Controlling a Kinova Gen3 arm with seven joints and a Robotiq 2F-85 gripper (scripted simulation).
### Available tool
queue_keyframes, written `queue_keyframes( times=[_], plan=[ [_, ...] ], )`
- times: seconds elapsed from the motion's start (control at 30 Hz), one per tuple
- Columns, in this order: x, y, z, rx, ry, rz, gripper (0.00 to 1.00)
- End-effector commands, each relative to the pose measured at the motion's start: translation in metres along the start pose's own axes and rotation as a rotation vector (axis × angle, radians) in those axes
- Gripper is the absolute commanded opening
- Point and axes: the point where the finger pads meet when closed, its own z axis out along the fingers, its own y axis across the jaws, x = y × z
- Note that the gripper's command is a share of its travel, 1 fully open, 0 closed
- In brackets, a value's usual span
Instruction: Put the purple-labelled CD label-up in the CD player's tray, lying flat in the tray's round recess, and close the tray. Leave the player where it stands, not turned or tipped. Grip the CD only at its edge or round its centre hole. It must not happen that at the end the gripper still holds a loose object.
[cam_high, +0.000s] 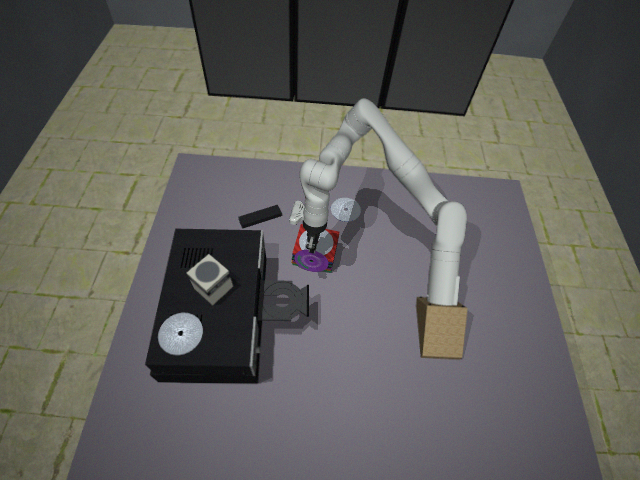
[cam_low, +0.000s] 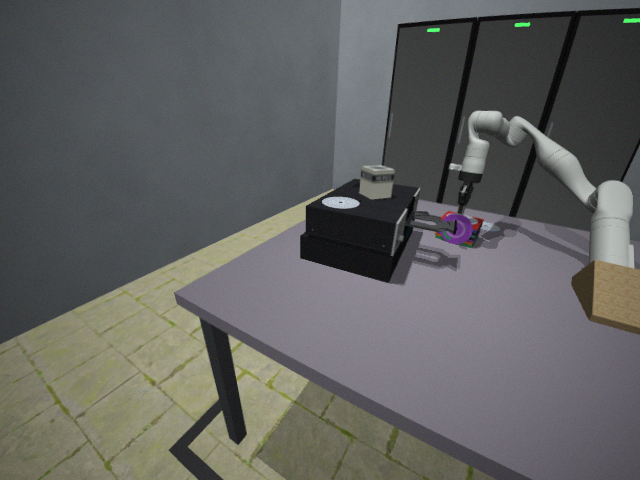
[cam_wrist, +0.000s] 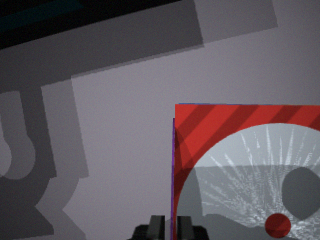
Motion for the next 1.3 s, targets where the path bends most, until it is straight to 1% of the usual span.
queue_keyframes(
  times=[0.0,1.0,1.03,1.27],
  plan=[
    [0.0012,-0.0015,0.0015,0.003,0.004,-0.005,0.16],
    [0.0012,-0.0015,0.0015,0.003,0.004,-0.005,0.16],
    [0.0012,-0.0015,0.0015,0.003,0.004,-0.005,0.11],
    [0.0012,-0.0015,0.0015,0.003,0.004,-0.005,0.11]
  ],
)
